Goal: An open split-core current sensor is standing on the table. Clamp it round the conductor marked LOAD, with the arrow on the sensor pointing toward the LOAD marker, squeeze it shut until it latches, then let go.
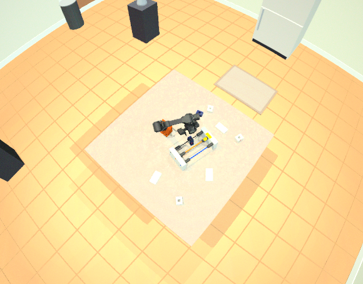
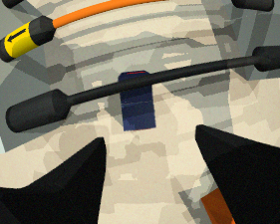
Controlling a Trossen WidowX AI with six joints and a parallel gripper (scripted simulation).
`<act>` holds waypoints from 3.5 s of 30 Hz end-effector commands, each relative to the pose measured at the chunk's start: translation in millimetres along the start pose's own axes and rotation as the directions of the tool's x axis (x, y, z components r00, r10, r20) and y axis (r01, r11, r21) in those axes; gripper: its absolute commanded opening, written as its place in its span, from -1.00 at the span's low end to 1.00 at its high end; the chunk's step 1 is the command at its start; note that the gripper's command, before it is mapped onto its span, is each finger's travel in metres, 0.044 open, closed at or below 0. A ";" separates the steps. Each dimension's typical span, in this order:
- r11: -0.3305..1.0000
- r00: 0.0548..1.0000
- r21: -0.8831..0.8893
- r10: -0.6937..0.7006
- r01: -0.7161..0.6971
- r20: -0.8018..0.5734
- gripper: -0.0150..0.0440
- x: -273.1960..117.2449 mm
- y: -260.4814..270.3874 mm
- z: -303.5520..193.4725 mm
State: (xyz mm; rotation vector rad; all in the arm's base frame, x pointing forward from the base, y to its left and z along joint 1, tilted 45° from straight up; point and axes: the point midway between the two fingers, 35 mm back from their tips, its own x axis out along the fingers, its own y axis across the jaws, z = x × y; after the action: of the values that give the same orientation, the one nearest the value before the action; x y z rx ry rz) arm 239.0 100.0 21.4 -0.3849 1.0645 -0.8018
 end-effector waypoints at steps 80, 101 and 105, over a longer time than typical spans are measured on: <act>1.000 1.000 0.009 -0.006 0.006 0.003 -0.49 37.2 -10.5 -57.6; 1.000 1.000 0.007 -0.005 0.005 0.008 0.47 38.9 -9.9 -56.2; 1.000 1.000 0.006 -0.003 0.003 0.007 0.47 30.0 -8.9 -56.4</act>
State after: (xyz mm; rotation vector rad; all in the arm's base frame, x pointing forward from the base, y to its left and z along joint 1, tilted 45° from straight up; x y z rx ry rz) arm 194.7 70.0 -21.6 -0.3872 1.0529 -0.8072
